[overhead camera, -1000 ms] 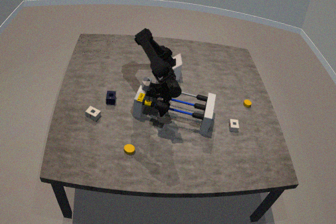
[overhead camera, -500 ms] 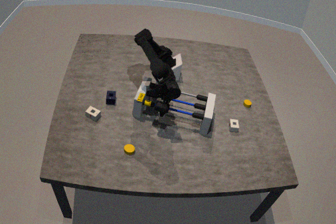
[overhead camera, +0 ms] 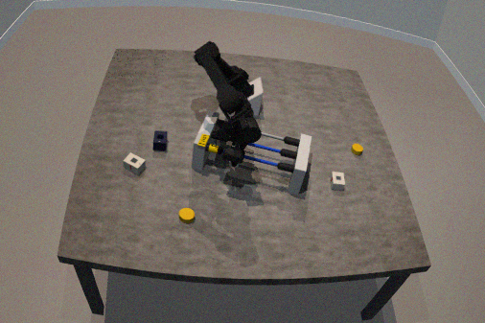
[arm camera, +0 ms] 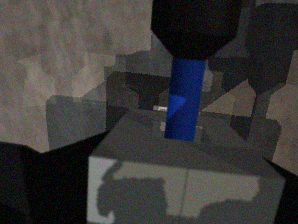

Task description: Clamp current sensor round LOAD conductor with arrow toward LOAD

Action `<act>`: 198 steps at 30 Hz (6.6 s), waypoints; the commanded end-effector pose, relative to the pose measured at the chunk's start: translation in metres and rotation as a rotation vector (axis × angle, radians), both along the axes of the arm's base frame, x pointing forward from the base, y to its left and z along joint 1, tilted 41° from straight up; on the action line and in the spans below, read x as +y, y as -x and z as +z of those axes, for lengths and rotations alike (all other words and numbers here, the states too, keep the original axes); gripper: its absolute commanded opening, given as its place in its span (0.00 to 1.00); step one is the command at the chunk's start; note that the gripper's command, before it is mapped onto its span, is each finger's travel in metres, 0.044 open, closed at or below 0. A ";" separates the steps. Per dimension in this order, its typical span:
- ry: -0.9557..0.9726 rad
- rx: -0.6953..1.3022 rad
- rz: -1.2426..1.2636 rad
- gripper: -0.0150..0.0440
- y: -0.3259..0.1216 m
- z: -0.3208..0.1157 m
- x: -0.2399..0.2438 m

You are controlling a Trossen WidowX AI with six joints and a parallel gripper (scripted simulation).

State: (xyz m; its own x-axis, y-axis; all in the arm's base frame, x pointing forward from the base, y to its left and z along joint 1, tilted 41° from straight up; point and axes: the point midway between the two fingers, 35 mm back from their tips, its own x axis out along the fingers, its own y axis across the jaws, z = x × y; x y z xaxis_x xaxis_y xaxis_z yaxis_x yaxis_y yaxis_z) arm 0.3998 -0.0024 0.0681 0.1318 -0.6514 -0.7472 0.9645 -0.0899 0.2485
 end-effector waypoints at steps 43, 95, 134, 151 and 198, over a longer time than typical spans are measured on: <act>0.045 -0.136 0.119 0.88 0.000 0.001 0.003; 0.011 -0.015 0.024 0.25 0.001 0.001 0.002; 0.008 0.000 0.014 0.69 0.001 0.000 0.002; 0.008 0.000 0.014 0.69 0.001 0.000 0.002; 0.046 -0.143 0.128 1.00 0.036 0.071 0.071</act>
State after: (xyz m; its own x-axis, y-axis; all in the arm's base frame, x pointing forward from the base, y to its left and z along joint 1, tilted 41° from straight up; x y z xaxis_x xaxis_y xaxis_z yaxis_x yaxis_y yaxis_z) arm 0.3641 0.0686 0.1384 0.3167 -0.6528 -0.6882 0.9230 0.0449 0.3821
